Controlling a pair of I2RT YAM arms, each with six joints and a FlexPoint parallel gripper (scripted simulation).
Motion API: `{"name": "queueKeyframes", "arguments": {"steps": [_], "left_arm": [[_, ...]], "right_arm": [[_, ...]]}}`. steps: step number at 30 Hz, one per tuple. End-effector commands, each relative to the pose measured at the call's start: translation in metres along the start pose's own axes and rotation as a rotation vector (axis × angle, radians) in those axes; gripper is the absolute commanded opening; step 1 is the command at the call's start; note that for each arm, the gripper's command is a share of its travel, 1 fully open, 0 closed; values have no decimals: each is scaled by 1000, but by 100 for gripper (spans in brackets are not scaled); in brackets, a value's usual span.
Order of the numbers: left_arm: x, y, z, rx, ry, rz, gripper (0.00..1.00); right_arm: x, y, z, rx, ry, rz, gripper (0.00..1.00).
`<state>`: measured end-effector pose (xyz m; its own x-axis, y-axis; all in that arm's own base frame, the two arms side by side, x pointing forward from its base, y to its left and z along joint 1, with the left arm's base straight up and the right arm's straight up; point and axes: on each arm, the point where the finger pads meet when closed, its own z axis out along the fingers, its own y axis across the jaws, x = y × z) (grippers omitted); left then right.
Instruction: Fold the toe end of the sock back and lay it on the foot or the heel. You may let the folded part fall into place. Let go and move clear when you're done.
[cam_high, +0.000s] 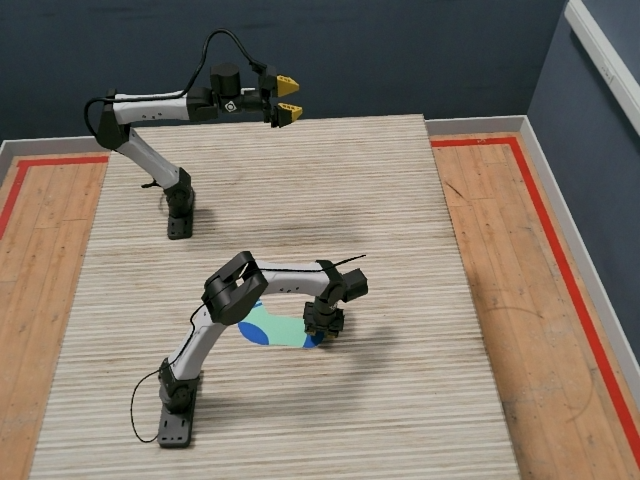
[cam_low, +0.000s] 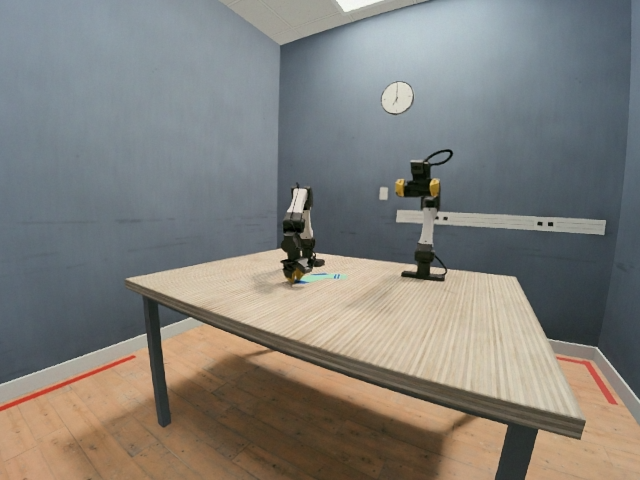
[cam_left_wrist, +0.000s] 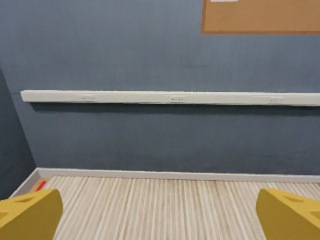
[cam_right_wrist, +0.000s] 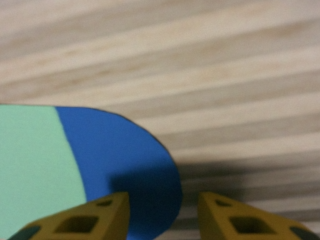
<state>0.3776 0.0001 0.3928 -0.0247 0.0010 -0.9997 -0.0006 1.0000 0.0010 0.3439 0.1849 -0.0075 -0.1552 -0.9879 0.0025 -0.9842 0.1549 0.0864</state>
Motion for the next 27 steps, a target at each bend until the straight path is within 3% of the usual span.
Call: {"name": "queueKeyframes", "arguments": {"steps": [1, 12, 27], "left_arm": [[-9, 0, -3, 1, -25, -1, 100], [-9, 0, -3, 1, -25, -1, 100], [-9, 0, -3, 1, -25, -1, 100]], "right_arm": [[0, 0, 11, -16, 0, 6, 34], [9, -2, 25, -16, 20, 19, 34], [-1, 7, 18, -72, 14, -9, 25]]}}
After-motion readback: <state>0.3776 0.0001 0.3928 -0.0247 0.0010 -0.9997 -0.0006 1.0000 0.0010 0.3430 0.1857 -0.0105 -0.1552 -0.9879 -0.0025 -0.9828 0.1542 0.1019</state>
